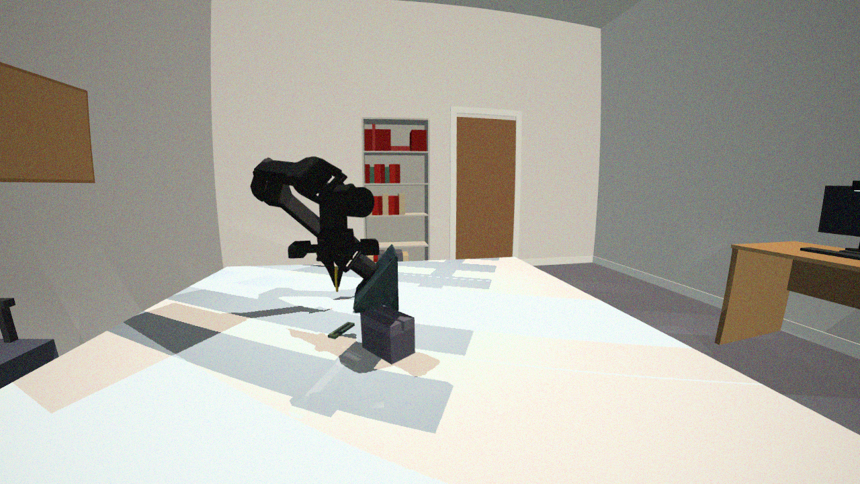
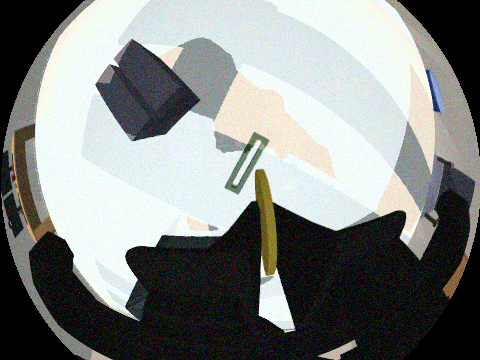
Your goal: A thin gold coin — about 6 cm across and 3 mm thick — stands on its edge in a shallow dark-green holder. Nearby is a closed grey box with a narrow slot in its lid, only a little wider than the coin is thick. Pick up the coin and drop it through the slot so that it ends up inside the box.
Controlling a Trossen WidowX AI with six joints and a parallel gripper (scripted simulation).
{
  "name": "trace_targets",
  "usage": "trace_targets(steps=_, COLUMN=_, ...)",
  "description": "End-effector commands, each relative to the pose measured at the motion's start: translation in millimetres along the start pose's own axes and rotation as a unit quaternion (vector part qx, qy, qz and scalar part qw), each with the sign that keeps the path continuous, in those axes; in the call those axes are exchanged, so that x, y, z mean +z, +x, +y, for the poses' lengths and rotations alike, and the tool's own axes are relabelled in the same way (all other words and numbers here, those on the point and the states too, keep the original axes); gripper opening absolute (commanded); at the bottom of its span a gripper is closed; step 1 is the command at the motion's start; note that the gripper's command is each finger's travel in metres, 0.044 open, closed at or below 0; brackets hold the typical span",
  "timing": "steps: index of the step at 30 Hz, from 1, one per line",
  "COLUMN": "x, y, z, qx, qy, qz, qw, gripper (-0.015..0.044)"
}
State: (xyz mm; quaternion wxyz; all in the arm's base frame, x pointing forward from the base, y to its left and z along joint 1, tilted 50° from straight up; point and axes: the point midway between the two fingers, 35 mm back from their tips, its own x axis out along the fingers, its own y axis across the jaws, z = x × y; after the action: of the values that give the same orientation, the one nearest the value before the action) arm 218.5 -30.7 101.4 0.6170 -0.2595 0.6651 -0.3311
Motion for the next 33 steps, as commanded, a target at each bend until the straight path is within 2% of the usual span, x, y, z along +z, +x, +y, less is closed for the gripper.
trace_targets(steps=1, x=-1.7, y=-0.5, z=-0.6, qx=0.002, qy=-0.064, qz=0.000, qw=0.998, gripper=0.0000)
trace_targets(steps=15, x=-5.0, y=-0.8, z=-3.1, qx=0.002, qy=-0.290, qz=0.000, qw=0.957, gripper=0.0000)
trace_targets(steps=33, x=18.7, y=-5.7, z=11.8, qx=0.002, qy=-0.292, qz=-0.001, qw=0.956, gripper=0.0000)
